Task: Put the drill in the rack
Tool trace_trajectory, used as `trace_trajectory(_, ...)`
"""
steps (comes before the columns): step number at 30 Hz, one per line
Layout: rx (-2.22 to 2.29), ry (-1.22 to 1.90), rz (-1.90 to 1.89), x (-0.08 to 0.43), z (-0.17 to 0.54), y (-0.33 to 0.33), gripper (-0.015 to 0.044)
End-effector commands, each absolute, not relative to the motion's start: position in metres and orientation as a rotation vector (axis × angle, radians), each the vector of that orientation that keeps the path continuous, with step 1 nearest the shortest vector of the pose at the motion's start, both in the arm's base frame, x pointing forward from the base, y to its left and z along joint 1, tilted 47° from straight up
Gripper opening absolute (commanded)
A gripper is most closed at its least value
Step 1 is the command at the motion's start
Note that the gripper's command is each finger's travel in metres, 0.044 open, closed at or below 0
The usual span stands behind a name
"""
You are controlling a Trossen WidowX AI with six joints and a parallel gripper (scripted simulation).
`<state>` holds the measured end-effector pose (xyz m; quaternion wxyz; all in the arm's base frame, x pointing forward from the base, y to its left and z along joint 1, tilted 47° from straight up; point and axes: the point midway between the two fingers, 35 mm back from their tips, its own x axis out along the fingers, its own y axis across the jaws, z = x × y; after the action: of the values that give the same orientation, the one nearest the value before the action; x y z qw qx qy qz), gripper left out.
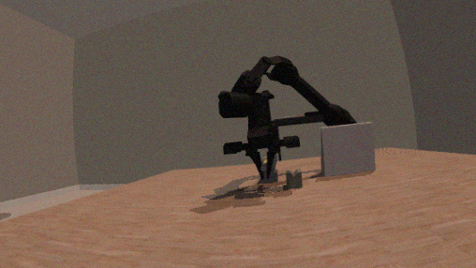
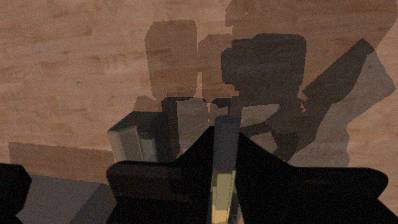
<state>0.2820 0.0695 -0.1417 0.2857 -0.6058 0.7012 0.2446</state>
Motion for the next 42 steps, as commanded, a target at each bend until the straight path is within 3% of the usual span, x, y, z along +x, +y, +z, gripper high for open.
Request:
trace_trajectory(1, -1.613, 1.872, 0.649, 0.283, -0.140, 0.072, 0.0000)
trace_trajectory(42, -1.613, 1.872, 0.650, 0.284, -0.129, 0.082, 0.0000)
